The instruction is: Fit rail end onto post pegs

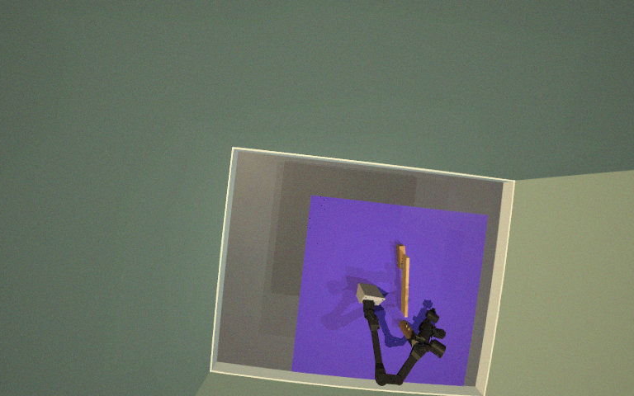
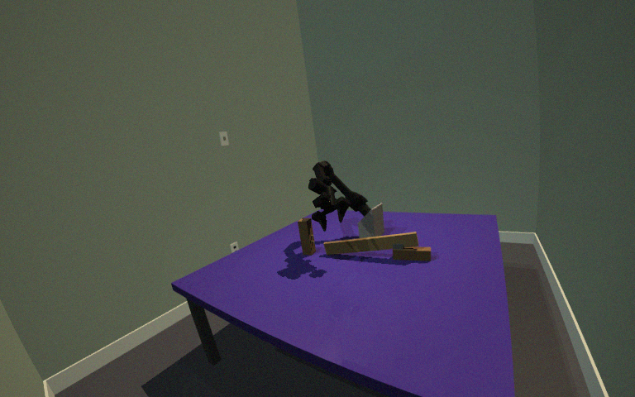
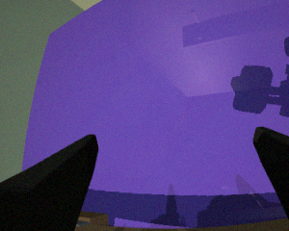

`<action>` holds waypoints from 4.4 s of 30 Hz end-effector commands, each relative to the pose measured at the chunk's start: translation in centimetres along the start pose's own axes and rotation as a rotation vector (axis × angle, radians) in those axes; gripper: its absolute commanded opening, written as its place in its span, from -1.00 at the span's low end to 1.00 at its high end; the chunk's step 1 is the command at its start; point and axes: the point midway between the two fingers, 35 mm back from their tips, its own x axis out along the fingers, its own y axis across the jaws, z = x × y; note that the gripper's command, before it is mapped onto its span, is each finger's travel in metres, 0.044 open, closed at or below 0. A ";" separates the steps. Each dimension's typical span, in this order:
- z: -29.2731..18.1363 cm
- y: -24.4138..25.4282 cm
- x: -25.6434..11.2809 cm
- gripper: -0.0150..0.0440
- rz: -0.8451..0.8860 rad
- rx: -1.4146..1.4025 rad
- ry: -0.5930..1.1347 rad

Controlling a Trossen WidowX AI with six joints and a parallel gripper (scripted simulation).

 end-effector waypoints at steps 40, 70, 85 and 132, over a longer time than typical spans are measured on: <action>-10.7 -6.3 0.1 1.00 0.233 -1.712 0.927; -13.5 -8.6 3.3 1.00 0.231 -1.713 0.929; -14.3 -9.2 4.0 0.56 0.230 -1.713 0.931; -13.8 -8.7 3.5 -0.49 0.230 -1.713 0.931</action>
